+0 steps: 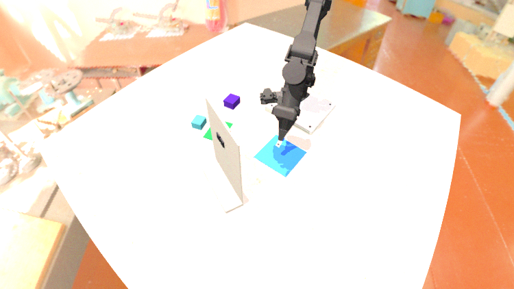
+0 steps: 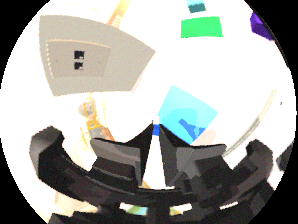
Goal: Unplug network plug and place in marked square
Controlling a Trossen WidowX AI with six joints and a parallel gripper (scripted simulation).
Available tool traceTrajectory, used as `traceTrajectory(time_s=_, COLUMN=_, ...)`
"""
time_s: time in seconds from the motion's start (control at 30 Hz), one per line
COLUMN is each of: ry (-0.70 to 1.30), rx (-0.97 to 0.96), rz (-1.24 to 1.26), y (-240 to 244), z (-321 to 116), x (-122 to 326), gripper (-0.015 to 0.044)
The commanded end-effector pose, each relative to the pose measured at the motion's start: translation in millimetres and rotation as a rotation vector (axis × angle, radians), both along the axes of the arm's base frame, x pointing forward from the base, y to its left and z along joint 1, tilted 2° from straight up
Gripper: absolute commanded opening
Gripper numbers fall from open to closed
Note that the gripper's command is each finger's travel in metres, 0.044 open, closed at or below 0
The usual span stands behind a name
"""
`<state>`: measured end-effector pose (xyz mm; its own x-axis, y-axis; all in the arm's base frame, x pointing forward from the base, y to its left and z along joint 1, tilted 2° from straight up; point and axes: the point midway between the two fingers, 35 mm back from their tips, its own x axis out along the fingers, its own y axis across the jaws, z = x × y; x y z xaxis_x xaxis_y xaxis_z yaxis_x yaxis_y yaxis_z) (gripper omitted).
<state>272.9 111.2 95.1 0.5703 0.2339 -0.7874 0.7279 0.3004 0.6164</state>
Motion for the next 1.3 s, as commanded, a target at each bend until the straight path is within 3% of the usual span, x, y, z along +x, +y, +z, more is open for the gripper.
traceTrajectory(time_s=0.0, ry=0.063, rx=0.013, rz=0.022, y=0, z=-1, x=-9, gripper=0.0000)
traceTrajectory(time_s=1.27, ry=0.064, rx=0.013, rz=0.021, y=2, z=-57, x=-10, gripper=0.0000)
